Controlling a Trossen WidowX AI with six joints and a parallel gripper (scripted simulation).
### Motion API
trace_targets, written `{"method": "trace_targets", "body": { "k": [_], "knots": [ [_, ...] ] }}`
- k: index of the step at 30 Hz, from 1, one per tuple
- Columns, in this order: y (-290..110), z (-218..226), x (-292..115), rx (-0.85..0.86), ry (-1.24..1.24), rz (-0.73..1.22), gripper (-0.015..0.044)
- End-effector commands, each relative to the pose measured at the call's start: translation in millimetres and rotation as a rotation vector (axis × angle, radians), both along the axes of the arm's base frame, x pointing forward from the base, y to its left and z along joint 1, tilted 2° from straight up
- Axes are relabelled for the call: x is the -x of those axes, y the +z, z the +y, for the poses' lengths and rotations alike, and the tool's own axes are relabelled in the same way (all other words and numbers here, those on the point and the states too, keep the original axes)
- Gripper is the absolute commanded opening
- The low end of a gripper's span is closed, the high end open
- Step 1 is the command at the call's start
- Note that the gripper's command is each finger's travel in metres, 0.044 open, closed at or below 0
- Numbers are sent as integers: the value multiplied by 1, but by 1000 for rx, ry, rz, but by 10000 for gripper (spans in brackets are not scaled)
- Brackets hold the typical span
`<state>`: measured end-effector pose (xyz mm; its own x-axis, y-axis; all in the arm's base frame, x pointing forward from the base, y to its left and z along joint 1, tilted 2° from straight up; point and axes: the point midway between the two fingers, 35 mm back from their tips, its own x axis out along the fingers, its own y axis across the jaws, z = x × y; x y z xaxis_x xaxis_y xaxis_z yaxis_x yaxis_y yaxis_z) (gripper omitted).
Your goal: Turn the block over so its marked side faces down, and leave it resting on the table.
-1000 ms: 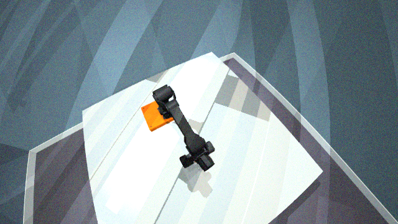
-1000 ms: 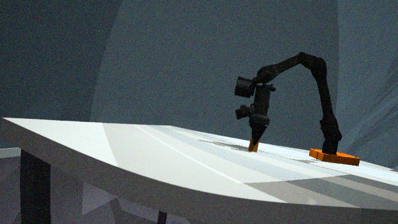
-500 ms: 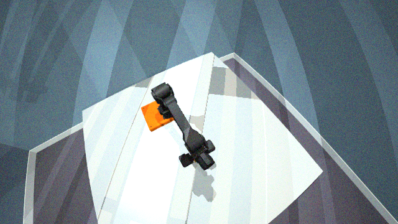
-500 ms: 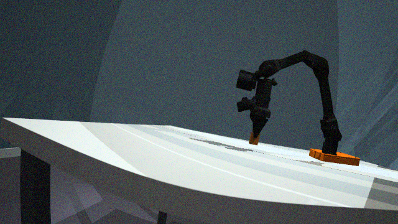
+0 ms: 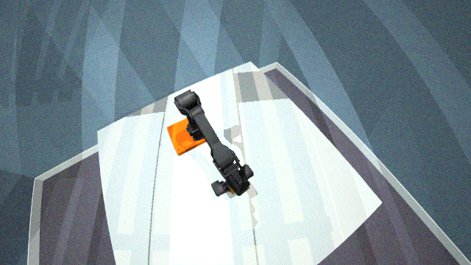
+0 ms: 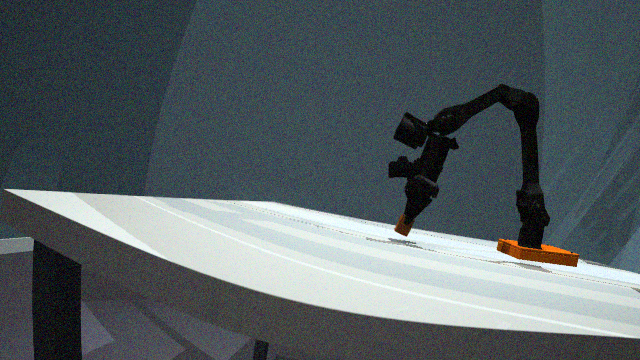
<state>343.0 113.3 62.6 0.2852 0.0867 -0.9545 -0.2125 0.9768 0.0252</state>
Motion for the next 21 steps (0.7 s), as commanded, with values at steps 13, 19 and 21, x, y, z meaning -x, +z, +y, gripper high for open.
{"method": "trace_targets", "body": {
  "k": [13, 19, 21],
  "knots": [
    [-1, -2, 6, -54, -14, -245, 0],
    [0, -3, 8, -67, -17, -296, 0],
    [-1, -3, 8, -67, -17, -298, 0]
  ]
}}
